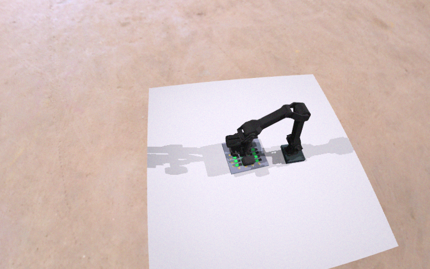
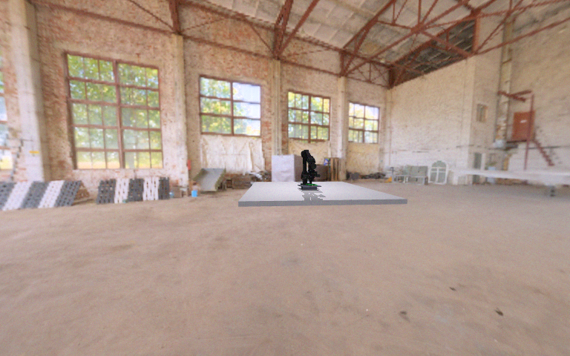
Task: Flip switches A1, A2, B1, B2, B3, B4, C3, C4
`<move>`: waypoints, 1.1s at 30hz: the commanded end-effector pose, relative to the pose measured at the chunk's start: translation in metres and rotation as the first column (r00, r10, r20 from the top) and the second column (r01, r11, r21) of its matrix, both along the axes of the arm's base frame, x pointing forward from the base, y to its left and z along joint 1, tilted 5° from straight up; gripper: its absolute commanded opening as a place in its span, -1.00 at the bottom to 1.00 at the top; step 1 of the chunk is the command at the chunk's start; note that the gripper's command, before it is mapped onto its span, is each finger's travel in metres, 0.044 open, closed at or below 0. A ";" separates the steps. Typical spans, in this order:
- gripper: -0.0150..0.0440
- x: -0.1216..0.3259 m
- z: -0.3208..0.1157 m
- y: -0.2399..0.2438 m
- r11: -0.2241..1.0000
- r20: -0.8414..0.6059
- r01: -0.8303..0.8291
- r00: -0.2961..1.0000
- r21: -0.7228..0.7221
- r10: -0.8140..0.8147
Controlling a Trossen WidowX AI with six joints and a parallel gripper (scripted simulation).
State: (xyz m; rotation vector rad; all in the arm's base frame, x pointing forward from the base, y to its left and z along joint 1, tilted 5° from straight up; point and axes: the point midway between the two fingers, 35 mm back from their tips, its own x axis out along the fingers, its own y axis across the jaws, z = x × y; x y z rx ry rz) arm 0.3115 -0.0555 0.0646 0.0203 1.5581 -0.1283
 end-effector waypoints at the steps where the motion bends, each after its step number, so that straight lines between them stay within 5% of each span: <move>1: -0.49 0.000 -0.001 0.000 1.000 -0.001 -0.005 1.000 -0.001 0.005; 33: -0.49 0.000 -0.004 0.000 1.000 -0.001 -0.005 1.000 -0.001 0.005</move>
